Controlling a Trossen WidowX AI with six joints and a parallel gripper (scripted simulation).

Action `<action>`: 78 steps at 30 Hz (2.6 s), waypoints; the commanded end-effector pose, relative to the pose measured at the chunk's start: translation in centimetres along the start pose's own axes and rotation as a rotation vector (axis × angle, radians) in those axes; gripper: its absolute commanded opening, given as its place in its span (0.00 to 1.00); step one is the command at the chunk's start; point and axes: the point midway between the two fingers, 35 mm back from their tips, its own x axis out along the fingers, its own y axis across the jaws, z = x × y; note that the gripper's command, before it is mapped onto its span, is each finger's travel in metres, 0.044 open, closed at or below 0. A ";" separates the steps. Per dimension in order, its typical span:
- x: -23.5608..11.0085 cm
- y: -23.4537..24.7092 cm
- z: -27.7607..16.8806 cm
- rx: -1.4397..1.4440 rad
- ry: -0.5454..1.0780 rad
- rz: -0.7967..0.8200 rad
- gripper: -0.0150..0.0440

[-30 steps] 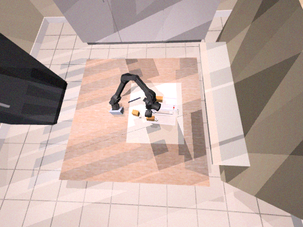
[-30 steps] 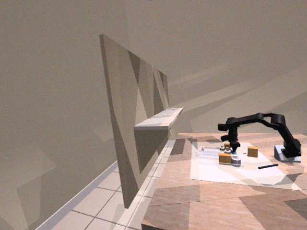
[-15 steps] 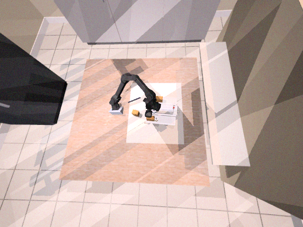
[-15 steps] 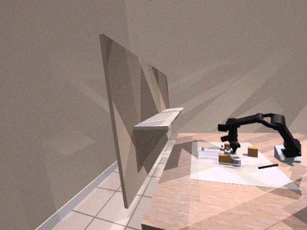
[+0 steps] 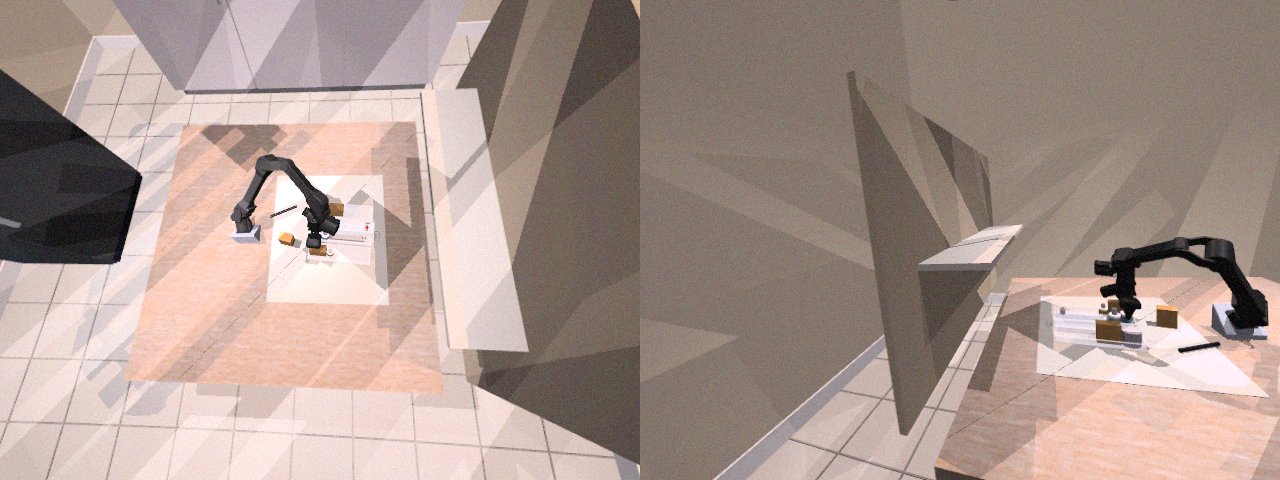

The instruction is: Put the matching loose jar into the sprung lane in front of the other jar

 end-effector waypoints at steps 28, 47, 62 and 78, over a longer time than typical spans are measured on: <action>0.9 0.1 0.2 -0.010 -0.014 0.005 0.25; 0.9 0.1 -0.1 -0.010 -0.014 0.005 0.25; 0.9 0.1 -0.4 -0.009 -0.014 0.005 0.25; 1.0 0.0 -0.8 -0.009 -0.014 0.005 0.25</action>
